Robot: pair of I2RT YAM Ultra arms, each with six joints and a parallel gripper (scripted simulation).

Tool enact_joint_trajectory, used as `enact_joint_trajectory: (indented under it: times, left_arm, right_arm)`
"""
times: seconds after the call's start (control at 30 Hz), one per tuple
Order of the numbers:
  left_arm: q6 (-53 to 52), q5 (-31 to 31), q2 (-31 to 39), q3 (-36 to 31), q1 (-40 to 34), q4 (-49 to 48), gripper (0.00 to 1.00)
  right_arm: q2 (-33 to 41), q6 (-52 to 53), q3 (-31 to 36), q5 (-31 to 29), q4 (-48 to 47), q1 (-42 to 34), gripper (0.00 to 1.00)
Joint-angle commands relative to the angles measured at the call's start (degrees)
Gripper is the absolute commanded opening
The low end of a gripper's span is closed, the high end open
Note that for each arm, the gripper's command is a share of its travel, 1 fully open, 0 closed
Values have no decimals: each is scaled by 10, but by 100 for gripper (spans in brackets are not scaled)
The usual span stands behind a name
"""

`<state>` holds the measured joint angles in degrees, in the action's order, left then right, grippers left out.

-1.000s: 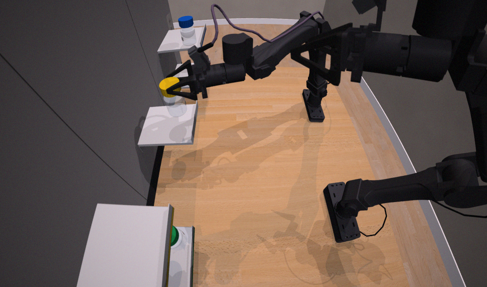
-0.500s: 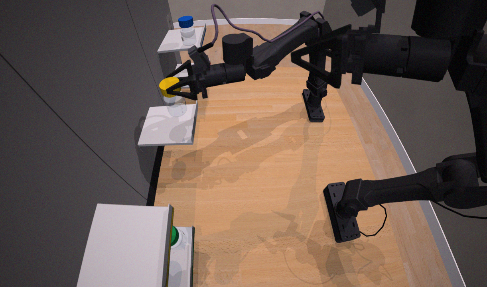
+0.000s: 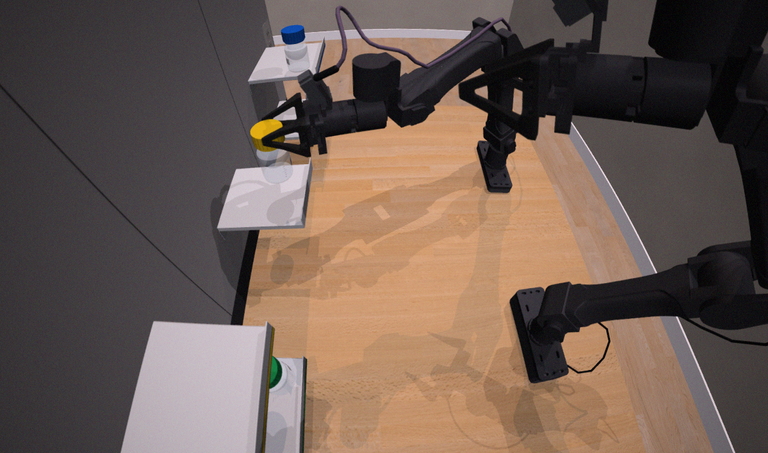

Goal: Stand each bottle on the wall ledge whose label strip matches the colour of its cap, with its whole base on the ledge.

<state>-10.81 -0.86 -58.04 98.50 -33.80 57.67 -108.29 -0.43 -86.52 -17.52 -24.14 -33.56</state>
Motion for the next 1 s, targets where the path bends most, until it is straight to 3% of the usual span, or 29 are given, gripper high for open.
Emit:
enact_joint_trajectory:
  times: [0.0, 0.13, 0.57, 0.97]
  left_arm:
    - [5, -6, 4, 9, -2, 16, 100]
    - [5, -6, 4, 9, -2, 16, 100]
    - [5, -6, 4, 9, -2, 16, 100]
    - [5, -6, 4, 9, -2, 16, 100]
  right_arm:
    - [-2, 5, 12, 5, -42, 7, 50]
    - [-4, 5, 15, 1, -28, 7, 50]
    - [-23, 5, 65, 8, -106, 9, 50]
    - [-19, 1, 61, 4, -99, 6, 50]
